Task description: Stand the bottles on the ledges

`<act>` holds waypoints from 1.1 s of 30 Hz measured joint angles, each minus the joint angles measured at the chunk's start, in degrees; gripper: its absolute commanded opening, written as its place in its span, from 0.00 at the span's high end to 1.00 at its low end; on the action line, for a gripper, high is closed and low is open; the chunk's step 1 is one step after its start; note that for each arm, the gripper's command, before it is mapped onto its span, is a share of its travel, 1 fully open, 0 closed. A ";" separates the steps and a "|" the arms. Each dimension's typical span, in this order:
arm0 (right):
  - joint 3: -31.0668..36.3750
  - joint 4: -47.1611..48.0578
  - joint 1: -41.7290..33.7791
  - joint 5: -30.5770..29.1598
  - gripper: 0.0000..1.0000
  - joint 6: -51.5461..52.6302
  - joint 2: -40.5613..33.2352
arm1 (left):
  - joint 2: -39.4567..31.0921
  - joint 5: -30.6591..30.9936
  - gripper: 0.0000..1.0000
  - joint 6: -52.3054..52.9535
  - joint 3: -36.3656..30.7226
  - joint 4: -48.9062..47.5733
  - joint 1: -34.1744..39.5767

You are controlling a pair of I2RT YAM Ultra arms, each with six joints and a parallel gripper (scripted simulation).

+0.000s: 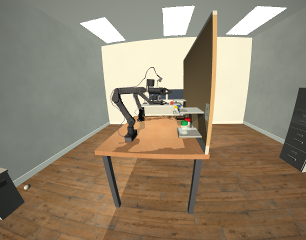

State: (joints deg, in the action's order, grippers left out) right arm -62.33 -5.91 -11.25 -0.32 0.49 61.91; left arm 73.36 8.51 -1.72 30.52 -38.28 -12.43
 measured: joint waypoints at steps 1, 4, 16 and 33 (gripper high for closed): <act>0.52 -0.31 2.08 -0.02 0.00 -0.02 -1.46 | -0.59 0.26 0.00 0.00 0.57 1.05 -0.42; 1.62 -1.01 6.60 0.04 0.00 -0.02 -4.72 | -1.40 0.83 0.00 0.02 1.68 3.10 -1.14; 3.65 -2.16 11.58 1.29 0.00 -0.04 -7.74 | -1.44 1.07 0.00 0.15 1.90 6.03 -1.33; 2.67 -0.83 7.74 1.36 0.00 -0.04 -6.08 | 1.40 1.09 0.19 0.42 3.08 1.92 -1.33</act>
State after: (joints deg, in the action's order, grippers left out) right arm -59.66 -6.74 -3.51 1.04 0.45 55.83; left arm 74.76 9.61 -1.30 33.61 -36.36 -13.76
